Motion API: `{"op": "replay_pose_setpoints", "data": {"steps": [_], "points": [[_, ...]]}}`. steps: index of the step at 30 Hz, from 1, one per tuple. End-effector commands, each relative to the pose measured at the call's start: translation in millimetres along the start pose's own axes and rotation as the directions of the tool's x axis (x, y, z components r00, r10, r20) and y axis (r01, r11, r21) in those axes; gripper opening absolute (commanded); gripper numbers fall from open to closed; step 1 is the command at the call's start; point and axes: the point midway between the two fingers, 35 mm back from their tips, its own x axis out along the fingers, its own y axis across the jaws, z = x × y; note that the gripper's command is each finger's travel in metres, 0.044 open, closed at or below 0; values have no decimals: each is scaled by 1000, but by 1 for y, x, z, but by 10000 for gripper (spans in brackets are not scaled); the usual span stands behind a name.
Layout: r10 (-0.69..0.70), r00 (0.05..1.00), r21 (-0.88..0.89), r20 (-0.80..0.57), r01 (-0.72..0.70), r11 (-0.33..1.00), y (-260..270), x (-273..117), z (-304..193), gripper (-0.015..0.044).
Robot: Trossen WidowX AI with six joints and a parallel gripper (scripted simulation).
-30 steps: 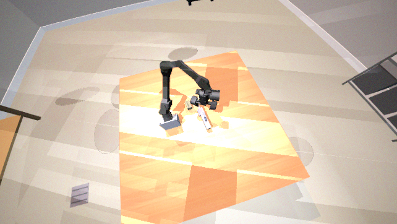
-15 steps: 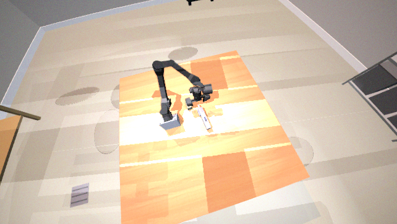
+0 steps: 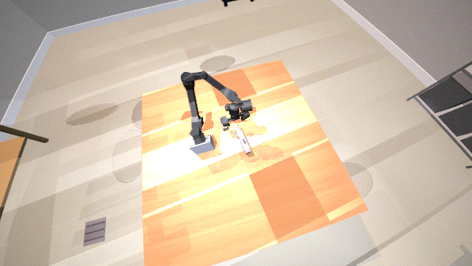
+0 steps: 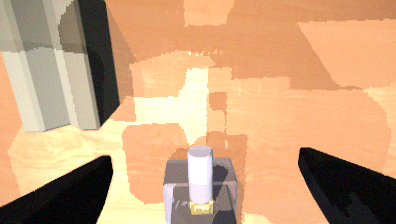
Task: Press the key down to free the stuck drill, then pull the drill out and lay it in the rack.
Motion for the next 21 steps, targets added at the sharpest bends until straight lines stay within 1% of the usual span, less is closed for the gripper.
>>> {"op": "replay_pose_setpoints", "data": {"steps": [1,21], "points": [[4,1000,6,4,-4,1000,1,7,-2,440],[4,1000,6,5,-4,1000,1,38,-10,440]]}}
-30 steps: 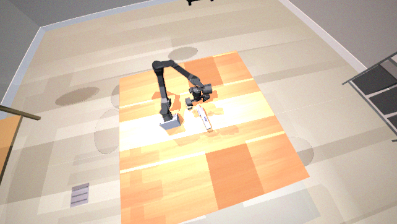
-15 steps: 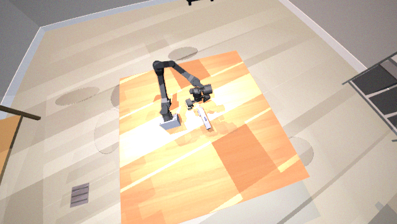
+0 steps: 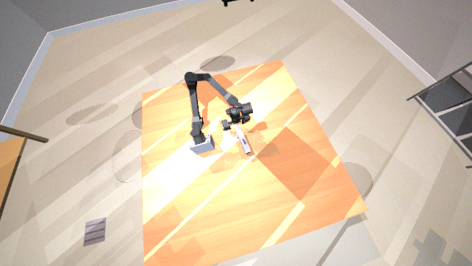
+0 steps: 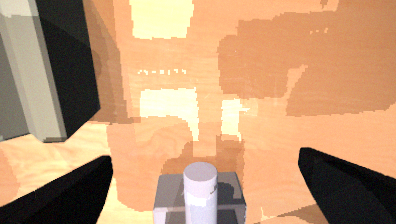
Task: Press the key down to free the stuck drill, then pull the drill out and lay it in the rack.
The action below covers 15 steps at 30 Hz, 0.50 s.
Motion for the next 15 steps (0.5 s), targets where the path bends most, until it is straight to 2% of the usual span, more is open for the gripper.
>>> {"op": "replay_pose_setpoints", "data": {"steps": [1,11,15], "points": [[9,1000,11,5,-9,1000,3,9,-3,440],[9,1000,11,6,-9,1000,4,17,-4,440],[3,1000,2,2,-3,1000,2,14,-3,335]]}}
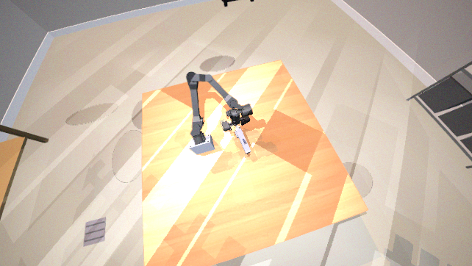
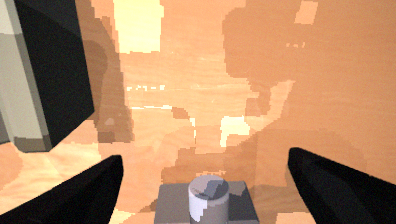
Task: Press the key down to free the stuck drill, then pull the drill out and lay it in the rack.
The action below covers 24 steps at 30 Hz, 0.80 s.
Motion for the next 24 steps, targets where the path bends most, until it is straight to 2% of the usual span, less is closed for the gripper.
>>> {"op": "replay_pose_setpoints", "data": {"steps": [1,12,15,24], "points": [[-1,1000,-1,0,1,1000,0,0,0,309],[-1,1000,-1,0,1,1000,0,0,0,20],[-1,1000,-1,0,1,1000,0,0,0,0],[5,1000,8,3,-5,1000,0,0,4,0]]}}
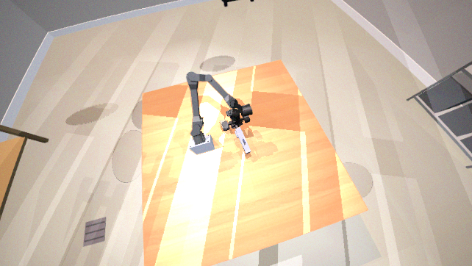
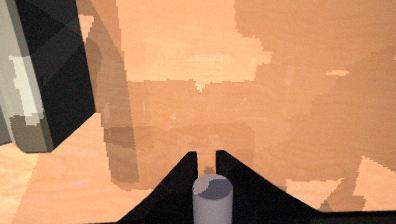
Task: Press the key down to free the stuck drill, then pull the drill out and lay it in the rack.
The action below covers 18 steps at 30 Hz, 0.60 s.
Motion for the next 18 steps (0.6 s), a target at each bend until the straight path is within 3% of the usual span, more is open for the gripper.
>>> {"op": "replay_pose_setpoints", "data": {"steps": [1,18], "points": [[3,1000,4,5,-3,1000,0,0,4,0],[3,1000,4,6,-3,1000,0,-2,21,0]]}}
